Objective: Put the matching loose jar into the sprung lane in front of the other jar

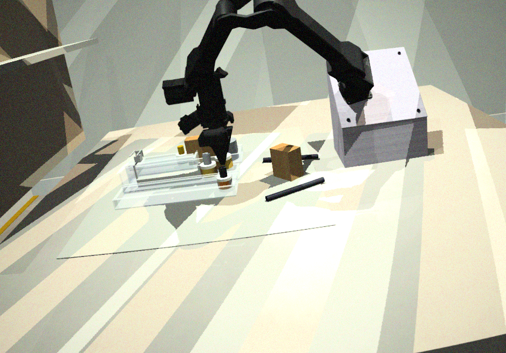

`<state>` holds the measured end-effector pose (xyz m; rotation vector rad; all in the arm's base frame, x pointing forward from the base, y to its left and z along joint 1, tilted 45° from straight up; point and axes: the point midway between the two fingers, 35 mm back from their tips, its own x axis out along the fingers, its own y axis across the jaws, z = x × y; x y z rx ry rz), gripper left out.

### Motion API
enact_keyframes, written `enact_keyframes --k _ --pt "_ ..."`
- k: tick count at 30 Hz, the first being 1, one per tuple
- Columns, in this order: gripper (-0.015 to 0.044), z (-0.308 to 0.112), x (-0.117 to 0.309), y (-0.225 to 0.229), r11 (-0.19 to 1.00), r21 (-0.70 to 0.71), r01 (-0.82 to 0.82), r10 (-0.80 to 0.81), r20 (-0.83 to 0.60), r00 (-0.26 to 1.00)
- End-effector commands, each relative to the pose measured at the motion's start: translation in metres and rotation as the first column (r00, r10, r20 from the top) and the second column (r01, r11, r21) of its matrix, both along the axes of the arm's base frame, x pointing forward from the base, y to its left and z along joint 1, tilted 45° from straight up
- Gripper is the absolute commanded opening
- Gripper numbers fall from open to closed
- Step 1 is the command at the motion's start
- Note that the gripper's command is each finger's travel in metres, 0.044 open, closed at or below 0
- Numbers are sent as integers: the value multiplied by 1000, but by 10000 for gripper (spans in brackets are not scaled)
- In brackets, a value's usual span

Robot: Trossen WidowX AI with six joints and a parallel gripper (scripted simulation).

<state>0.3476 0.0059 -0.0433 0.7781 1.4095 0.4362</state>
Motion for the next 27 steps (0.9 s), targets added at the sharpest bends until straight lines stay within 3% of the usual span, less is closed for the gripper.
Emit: enact_keyframes --k 1,27 --pt "0 0 5 0 1000 -2 4 -4 19 1000" --pt "0 -6 5 6 1000 -1 4 -4 19 1000"
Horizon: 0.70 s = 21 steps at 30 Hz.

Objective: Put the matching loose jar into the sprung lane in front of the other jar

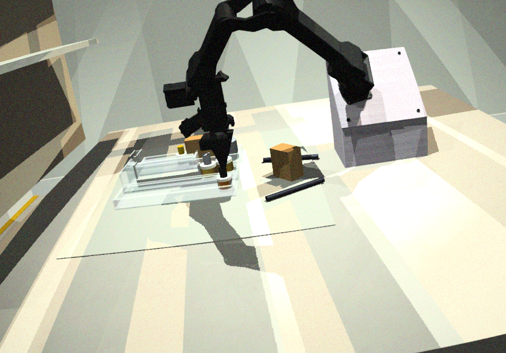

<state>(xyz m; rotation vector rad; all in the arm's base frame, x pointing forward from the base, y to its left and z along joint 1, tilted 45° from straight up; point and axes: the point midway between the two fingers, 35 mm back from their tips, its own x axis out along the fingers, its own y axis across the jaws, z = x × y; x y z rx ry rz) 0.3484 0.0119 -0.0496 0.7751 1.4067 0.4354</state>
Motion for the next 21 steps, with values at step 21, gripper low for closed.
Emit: enact_keyframes --k 21 --pt "0 -4 3 5 1000 2 4 -4 15 1000"
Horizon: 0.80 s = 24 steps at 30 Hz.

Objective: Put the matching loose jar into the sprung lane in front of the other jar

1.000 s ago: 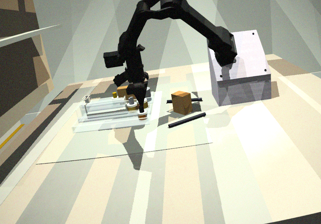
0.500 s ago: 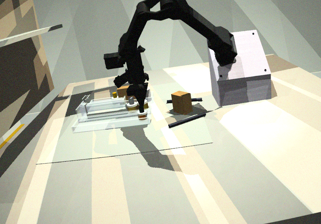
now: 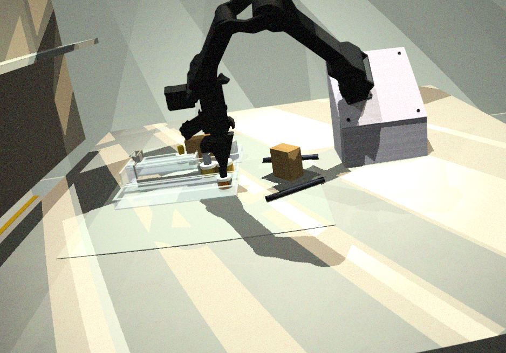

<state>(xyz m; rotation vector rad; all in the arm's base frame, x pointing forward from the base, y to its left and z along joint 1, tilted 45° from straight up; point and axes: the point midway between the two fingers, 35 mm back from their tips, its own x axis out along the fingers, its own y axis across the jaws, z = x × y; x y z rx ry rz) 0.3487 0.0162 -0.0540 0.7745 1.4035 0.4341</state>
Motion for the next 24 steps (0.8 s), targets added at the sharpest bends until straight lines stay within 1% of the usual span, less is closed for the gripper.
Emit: enact_keyframes --k 1,24 --pt "0 1 3 1 1000 3 2 -2 13 1000" --pt "0 1 -1 2 1000 3 2 -2 12 1000"
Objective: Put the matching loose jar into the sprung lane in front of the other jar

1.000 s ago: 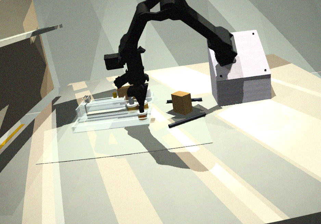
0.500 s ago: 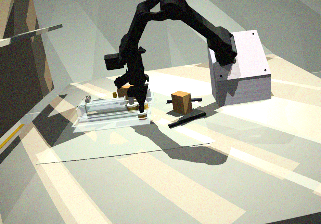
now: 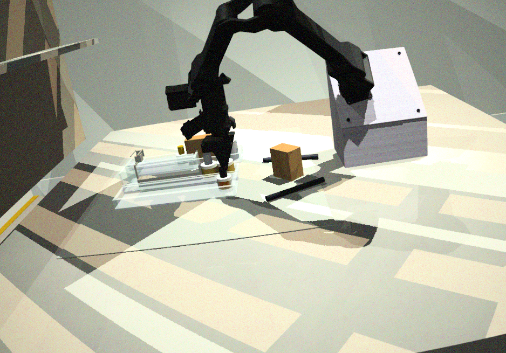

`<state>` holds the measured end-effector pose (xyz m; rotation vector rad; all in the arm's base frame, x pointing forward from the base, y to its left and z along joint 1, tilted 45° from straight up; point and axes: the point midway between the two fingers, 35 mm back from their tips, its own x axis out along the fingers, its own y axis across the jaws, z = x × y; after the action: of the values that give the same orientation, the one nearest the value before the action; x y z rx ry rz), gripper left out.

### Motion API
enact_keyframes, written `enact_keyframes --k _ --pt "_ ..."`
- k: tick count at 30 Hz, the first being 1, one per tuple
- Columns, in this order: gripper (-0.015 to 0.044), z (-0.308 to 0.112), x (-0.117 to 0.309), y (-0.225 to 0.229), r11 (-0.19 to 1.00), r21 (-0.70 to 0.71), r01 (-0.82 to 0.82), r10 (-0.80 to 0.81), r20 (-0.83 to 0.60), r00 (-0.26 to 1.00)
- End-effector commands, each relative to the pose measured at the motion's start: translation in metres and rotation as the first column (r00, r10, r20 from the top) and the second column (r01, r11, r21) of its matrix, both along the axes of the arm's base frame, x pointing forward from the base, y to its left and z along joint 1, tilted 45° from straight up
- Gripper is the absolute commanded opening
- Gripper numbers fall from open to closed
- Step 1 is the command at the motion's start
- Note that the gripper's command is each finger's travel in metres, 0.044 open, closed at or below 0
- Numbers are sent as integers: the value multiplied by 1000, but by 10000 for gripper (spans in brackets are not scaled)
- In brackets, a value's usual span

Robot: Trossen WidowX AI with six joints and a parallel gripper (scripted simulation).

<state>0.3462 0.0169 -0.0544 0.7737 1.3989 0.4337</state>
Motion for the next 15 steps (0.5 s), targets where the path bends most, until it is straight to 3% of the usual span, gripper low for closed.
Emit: enact_keyframes --k 1,15 --pt "0 1 1 1 1000 4 1 -1 8 1000" --pt "0 1 -1 1 1000 4 1 -1 8 1000"
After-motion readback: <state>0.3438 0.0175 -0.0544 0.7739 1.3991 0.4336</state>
